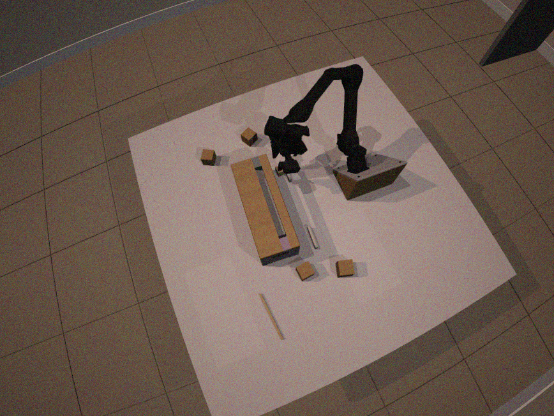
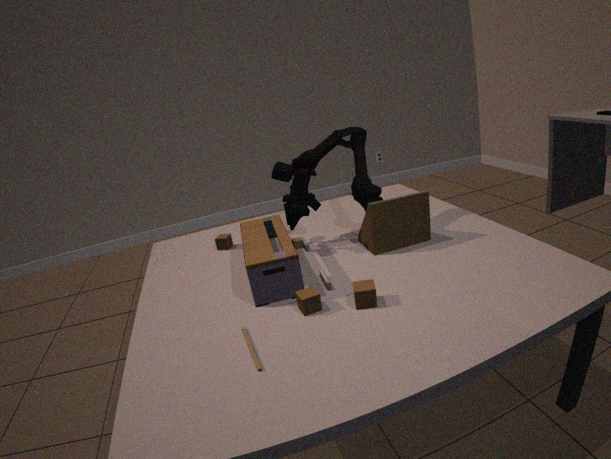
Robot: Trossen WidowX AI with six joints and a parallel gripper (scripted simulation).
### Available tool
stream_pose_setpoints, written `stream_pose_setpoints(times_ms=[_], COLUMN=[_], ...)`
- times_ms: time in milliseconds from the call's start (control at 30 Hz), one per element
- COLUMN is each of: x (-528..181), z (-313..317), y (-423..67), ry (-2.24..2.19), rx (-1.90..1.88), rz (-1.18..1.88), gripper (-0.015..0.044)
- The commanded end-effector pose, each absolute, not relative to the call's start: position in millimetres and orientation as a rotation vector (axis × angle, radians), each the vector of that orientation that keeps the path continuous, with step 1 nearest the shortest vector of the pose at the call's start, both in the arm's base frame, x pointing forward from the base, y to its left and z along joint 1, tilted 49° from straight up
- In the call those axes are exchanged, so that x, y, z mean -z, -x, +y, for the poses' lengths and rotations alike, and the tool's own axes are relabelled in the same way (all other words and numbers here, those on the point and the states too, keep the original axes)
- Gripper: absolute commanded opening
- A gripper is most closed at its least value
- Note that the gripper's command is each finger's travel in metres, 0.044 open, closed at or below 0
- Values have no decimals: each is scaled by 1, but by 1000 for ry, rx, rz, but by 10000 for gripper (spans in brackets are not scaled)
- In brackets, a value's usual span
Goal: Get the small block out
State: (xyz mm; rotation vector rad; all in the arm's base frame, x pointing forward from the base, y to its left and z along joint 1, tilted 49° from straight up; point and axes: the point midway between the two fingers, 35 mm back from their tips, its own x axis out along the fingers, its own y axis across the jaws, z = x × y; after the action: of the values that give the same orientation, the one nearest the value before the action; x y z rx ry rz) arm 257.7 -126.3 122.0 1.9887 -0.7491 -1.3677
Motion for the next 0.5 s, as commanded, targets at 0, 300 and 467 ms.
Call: stream_pose_setpoints(times_ms=[0, 300, 467], x=[-114, -106, -101], z=[-138, -146, -152], y=[-252, -253, -253], ry=[-1999, -2001, -2001], rx=[1332, 1335, 1337], rz=[-765, -764, -764], gripper=[285, 285, 285])
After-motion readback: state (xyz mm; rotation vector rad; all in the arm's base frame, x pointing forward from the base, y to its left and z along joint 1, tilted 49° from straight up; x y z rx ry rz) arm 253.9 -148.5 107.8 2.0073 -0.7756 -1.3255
